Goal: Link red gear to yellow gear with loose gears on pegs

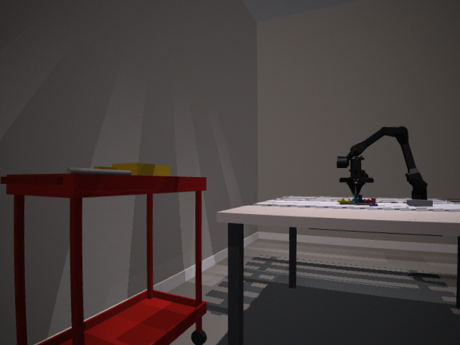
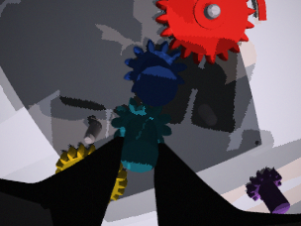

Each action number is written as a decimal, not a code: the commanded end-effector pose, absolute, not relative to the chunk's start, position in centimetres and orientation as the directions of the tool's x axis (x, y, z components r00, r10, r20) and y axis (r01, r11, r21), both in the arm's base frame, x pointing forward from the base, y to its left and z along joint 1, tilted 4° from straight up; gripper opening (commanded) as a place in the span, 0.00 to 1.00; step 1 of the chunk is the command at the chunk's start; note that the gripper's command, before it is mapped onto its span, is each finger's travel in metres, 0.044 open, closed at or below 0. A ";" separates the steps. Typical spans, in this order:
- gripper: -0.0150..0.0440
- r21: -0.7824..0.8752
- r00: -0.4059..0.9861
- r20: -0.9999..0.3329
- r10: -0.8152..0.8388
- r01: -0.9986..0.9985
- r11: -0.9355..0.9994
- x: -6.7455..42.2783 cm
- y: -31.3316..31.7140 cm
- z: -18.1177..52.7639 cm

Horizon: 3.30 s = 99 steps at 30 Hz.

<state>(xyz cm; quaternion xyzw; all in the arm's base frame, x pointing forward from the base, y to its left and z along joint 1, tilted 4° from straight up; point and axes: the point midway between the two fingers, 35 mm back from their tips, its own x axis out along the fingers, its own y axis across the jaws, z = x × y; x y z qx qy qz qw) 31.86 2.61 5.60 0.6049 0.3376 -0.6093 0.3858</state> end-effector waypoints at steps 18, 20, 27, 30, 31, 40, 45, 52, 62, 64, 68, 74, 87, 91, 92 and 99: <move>0.25 0.032 0.024 -0.998 -0.063 0.992 -0.122 31.8 2.6 5.4; 0.25 0.029 0.024 -0.998 -0.063 0.997 -0.070 31.8 2.6 5.4; 0.25 0.028 0.024 -0.998 -0.063 0.998 -0.059 31.9 2.6 5.3; 0.25 0.031 0.024 -0.998 -0.063 0.994 -0.108 31.9 2.6 5.3; 0.25 0.032 0.024 -0.998 -0.063 0.991 -0.129 31.9 2.6 5.3; 0.25 0.045 0.024 -0.998 -0.063 0.931 -0.362 31.8 2.6 5.1; 0.25 0.052 0.024 -0.998 -0.063 0.874 -0.482 31.8 2.5 5.0; 0.25 0.052 0.024 -0.998 -0.063 0.869 -0.491 31.9 2.6 4.9; 0.25 0.041 0.024 -0.998 -0.063 0.958 -0.284 31.8 2.6 4.9; 0.25 0.038 0.024 -0.998 -0.063 0.973 -0.229 31.8 2.6 4.8; 0.43 0.040 0.024 -0.998 -0.063 0.966 -0.256 31.8 2.6 5.1; 0.49 0.041 0.024 -0.998 -0.063 0.958 -0.282 31.9 2.7 5.7; 0.62 0.027 0.021 -0.998 -0.060 0.995 -0.092 31.2 4.3 8.9; 0.80 -0.005 0.020 -0.998 -0.057 0.912 0.410 29.2 7.7 8.7; 0.85 -0.012 0.020 -0.998 -0.056 0.852 0.524 28.6 8.5 8.7; 1.00 -0.051 0.017 -0.998 -0.053 0.117 0.992 24.0 13.2 8.1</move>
